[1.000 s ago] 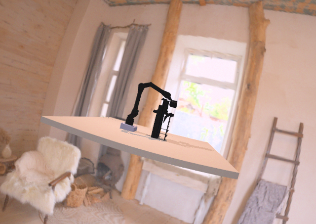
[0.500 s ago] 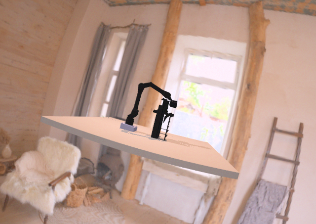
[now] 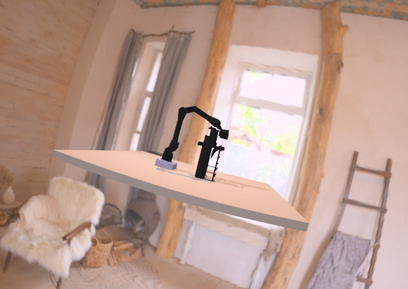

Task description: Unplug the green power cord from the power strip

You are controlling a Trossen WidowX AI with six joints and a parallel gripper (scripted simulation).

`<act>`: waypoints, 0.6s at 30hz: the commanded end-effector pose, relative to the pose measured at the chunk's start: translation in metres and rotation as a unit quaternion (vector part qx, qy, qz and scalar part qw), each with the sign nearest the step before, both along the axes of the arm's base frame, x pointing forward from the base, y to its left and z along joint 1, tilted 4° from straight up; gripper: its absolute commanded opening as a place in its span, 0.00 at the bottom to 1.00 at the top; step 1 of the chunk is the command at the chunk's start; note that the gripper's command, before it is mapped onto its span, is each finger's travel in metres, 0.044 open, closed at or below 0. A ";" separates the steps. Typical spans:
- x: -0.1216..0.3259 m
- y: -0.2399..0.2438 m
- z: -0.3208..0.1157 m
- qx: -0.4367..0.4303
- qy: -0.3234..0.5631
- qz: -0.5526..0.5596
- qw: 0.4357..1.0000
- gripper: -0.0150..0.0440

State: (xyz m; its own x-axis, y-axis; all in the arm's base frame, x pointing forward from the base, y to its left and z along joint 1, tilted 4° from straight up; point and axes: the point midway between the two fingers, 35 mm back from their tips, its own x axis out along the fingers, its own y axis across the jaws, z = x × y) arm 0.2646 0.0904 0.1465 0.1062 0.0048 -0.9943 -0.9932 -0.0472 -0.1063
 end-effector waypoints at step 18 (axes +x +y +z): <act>-0.002 -0.001 -0.004 -0.002 0.006 0.002 1.000 0.53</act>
